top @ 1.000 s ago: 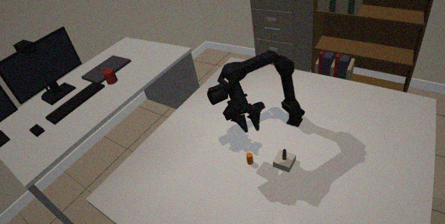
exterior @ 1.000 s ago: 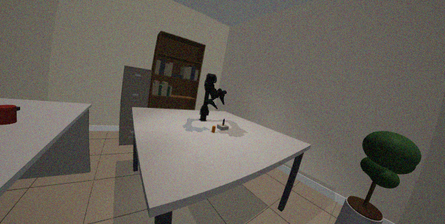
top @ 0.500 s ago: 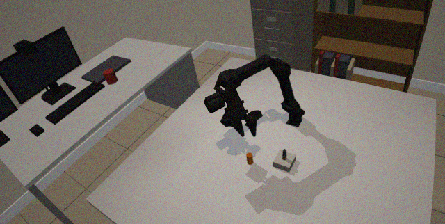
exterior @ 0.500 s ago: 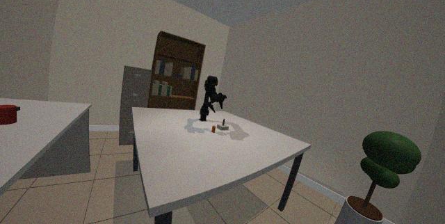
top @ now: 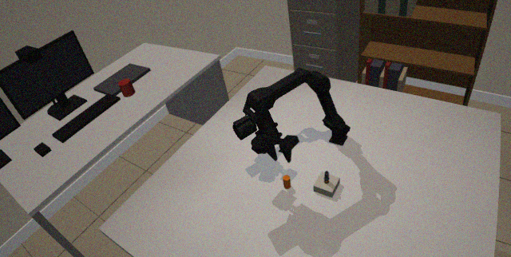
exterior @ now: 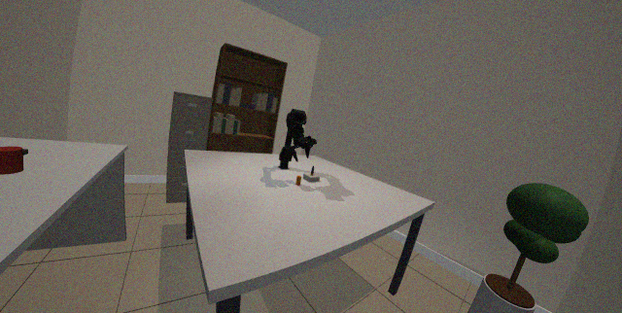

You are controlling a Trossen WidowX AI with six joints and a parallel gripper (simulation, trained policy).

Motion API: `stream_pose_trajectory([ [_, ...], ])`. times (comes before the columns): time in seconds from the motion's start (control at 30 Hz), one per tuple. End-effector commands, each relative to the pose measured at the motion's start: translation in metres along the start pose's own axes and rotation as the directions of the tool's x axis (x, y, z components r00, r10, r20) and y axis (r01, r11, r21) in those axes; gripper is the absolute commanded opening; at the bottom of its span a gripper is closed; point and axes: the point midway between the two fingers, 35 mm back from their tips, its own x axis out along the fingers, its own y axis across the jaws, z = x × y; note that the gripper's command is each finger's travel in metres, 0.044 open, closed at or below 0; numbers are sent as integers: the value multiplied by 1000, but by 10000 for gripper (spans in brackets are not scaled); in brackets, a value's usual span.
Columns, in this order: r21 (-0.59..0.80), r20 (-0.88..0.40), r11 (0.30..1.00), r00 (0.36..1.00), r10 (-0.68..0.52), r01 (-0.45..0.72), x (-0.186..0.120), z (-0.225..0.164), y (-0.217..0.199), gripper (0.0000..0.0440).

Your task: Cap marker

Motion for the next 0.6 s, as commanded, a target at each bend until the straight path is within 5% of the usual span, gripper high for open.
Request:
stream_pose_trajectory([
  [0.0,-12,-11,1000,1000,-26,26,3,2,-3,310],
  [0.57,-64,-115,989,983,-143,137,32,7,-19,301],
])
